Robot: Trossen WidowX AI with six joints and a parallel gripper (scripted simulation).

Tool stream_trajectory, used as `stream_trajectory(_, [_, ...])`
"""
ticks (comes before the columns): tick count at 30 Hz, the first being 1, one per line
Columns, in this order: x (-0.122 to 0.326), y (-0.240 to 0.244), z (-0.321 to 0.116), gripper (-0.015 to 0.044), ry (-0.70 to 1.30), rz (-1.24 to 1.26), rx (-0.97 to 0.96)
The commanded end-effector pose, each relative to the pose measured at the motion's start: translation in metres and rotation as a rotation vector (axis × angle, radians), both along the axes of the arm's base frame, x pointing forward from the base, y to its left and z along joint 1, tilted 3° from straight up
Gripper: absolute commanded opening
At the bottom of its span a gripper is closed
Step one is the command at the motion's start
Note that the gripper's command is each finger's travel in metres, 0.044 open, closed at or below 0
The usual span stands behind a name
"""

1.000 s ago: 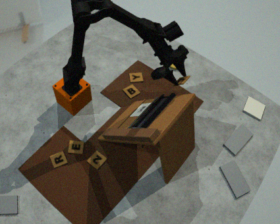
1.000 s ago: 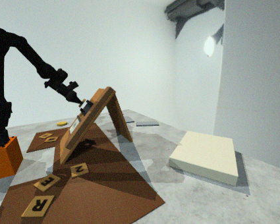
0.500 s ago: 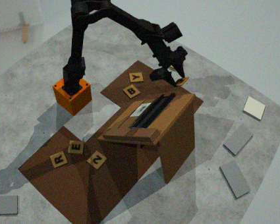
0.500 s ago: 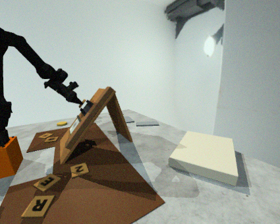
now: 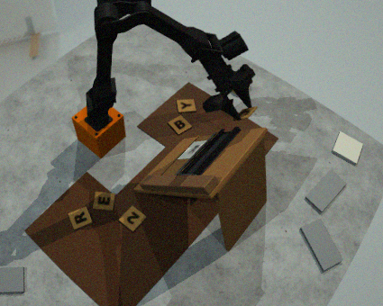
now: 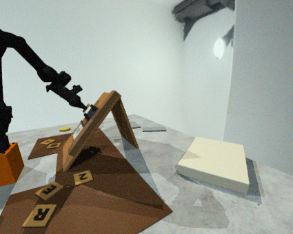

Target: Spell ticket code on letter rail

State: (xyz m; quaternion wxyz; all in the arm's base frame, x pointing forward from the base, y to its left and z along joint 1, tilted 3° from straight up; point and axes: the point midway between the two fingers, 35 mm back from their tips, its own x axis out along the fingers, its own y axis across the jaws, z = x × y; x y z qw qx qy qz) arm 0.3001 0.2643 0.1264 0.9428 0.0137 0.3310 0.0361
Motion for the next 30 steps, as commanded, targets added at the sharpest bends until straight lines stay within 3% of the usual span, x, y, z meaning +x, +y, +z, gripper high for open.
stream_trajectory(1, [0.0,-0.002,0.001,0.0,-0.002,0.006,0.003])
stream_trajectory(30, [0.001,-0.016,0.0,0.0,-0.002,0.006,0.002])
